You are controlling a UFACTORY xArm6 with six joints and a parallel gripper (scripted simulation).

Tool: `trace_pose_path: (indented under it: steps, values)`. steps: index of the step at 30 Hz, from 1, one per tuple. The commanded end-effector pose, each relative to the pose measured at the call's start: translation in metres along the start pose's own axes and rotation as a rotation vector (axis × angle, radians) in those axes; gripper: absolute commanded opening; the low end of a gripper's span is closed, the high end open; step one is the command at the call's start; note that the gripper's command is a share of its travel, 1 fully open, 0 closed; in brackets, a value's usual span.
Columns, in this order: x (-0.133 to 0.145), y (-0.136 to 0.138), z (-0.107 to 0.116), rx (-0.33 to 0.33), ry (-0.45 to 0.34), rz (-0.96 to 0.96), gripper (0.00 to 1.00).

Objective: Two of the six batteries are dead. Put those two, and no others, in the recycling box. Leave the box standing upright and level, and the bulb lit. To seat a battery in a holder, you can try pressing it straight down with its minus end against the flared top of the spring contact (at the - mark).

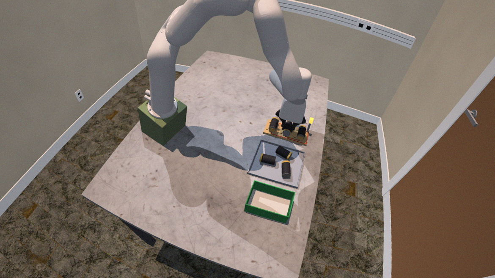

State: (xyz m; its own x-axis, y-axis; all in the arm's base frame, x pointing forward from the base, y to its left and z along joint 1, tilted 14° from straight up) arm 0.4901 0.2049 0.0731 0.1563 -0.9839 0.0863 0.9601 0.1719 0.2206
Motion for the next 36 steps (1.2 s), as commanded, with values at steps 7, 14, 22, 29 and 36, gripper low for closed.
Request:
trace_pose_path:
  steps: [7, 14, 22, 29, 36]
  values:
    - [0.0, 0.001, 0.026, 0.004, 0.001, 0.0, 0.28]
    - [0.0, 0.001, 0.044, 0.004, 0.001, 0.0, 0.28]
    - [0.0, 0.001, 0.051, 0.004, 0.001, 0.0, 0.28]
    - [0.0, 0.001, 0.11, 0.004, 0.001, 0.0, 0.28]
    - [0.0, 0.001, 0.116, 0.004, 0.001, 0.001, 0.28]
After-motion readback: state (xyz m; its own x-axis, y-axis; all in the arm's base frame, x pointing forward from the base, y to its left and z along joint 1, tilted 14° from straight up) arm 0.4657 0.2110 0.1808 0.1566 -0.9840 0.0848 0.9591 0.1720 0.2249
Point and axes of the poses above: the point where the finger pads meet when closed, its own z axis back along the fingers, its own y axis across the jaws, x = y × z, the point moved 7 cm from there along z, back along the fingers, and after that the axes turned 8 degrees about z, right-handed, at the moved point
